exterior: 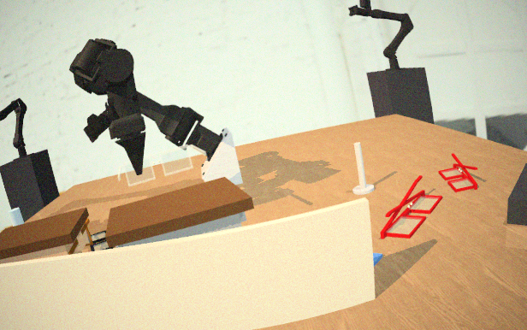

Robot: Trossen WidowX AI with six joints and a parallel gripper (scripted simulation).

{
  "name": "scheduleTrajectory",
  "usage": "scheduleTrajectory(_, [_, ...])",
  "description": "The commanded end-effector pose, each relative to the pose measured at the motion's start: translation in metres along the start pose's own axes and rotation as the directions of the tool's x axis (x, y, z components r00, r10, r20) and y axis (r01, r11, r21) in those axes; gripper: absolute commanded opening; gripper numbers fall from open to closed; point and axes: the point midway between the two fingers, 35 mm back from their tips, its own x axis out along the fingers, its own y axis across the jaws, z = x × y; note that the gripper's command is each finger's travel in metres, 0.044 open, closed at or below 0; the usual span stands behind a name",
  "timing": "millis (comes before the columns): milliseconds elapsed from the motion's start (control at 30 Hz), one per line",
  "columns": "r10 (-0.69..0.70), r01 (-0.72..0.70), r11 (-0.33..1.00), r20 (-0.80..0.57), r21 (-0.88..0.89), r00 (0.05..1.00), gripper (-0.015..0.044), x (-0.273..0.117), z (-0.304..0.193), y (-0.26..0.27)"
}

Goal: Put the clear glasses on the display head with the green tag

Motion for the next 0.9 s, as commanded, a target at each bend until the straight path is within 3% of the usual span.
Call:
scheduleTrajectory(0, [0.004,-0.004,1.0,0.003,0.0,1.0,0.0,0.004,0.0,-0.001])
scheduleTrajectory(300, [-0.05,0.05,0.999,0.016,0.0,0.999,0.0,0.015,0.002,-0.003])
scheduleTrajectory(867, [-0.022,0.022,1.0,0.017,0.0,1.0,0.0,0.038,0.002,-0.004])
